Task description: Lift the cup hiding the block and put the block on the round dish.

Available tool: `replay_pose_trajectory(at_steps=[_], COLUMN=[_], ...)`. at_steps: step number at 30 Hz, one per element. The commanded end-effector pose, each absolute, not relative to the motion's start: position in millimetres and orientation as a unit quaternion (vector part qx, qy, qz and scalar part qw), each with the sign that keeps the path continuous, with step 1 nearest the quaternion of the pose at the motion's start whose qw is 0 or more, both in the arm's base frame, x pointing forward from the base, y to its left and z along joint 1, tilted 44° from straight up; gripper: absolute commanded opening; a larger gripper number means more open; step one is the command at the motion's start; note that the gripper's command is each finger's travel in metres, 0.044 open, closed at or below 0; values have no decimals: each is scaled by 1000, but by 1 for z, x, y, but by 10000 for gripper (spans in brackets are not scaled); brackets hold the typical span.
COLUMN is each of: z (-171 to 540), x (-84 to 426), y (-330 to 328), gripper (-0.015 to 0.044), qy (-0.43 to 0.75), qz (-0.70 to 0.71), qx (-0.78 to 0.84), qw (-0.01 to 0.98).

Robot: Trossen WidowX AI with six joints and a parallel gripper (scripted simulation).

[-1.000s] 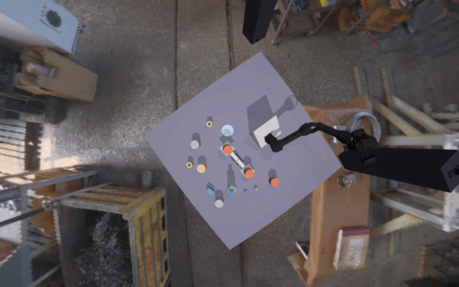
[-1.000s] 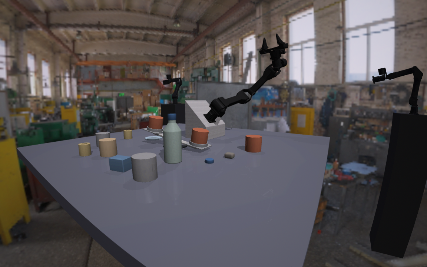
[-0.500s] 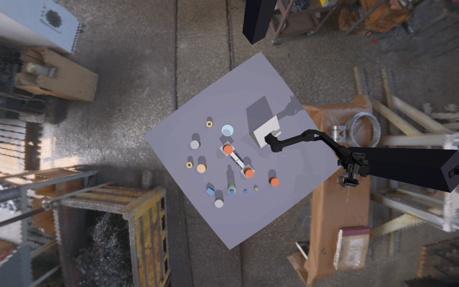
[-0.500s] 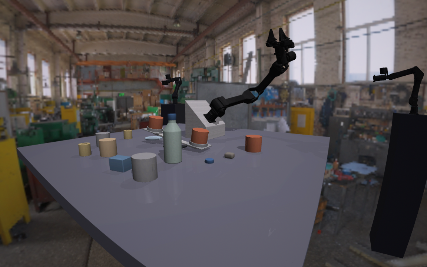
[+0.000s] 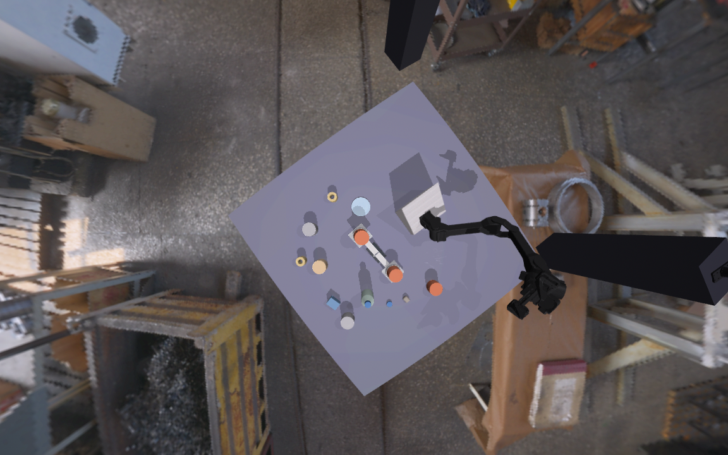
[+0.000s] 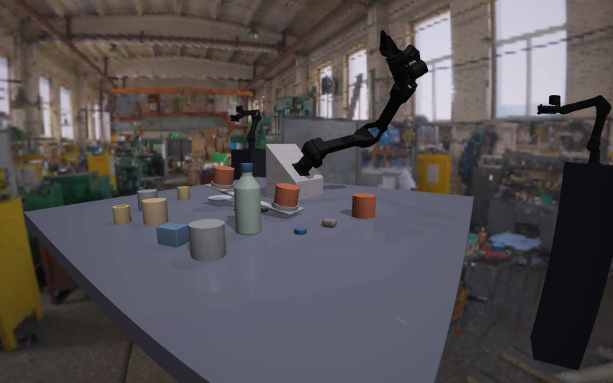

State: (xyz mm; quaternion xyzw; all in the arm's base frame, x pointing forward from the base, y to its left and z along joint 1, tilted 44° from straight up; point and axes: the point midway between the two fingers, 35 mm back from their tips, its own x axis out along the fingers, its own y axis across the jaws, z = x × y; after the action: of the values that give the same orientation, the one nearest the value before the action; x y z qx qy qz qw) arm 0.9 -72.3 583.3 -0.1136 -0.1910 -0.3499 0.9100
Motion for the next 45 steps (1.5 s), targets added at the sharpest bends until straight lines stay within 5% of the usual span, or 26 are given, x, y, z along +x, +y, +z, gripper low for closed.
replay_pose_trajectory(at_steps=[1, 25, 45], z=[569, 424, 249], x=[43, 205, 238], y=[-73, -109, -139], gripper=[440, 440, 440], qy=[-129, 200, 418], qz=[-336, -197, 5], qx=[-155, -253, -148], qw=[920, 926, 896])
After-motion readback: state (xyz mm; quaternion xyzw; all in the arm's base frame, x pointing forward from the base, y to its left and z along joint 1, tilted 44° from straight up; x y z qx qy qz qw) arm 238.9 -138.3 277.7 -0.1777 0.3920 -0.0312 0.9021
